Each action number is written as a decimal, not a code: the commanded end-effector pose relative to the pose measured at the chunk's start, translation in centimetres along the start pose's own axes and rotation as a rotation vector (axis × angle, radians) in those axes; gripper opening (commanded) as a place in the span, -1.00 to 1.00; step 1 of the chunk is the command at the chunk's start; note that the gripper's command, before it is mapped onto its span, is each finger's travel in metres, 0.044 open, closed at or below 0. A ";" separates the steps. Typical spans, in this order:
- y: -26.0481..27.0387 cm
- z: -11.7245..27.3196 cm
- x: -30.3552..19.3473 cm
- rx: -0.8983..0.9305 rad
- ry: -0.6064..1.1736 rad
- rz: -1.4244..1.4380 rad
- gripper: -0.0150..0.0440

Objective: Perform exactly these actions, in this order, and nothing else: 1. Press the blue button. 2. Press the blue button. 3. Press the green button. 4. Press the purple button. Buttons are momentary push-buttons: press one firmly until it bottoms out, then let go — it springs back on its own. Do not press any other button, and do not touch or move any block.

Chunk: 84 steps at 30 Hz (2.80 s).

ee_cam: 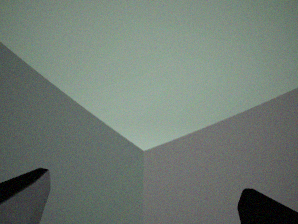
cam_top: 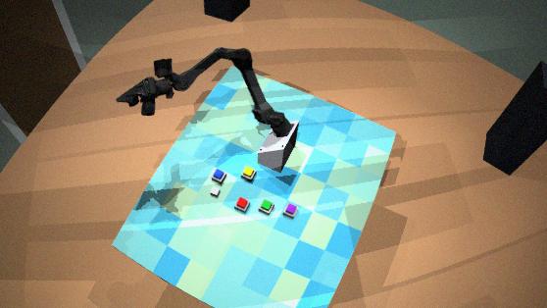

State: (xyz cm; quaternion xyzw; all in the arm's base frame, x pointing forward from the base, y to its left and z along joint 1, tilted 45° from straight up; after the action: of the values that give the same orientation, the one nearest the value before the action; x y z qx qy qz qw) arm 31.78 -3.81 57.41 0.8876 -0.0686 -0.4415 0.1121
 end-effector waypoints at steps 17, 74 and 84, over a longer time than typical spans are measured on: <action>-2.3 8.3 23.6 0.841 -0.655 -1.254 0.86; -2.1 34.6 34.6 2.250 -0.085 -1.119 -0.42; -1.3 35.3 35.9 2.250 -0.084 -1.118 -0.42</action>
State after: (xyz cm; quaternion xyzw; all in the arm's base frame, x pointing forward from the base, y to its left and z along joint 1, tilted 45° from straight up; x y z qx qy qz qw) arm 25.22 -15.12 9.36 0.3863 -0.0232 -0.1500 -0.9098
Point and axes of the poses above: the point midway between the two fingers, 35 mm back from their tips, its own z axis back along the fingers, its own y axis across the jaws, x = y × z, the point moved 1 cm from there along z, back along the fingers, and after that the axes turned 15 degrees about z, right-handed, at the moved point
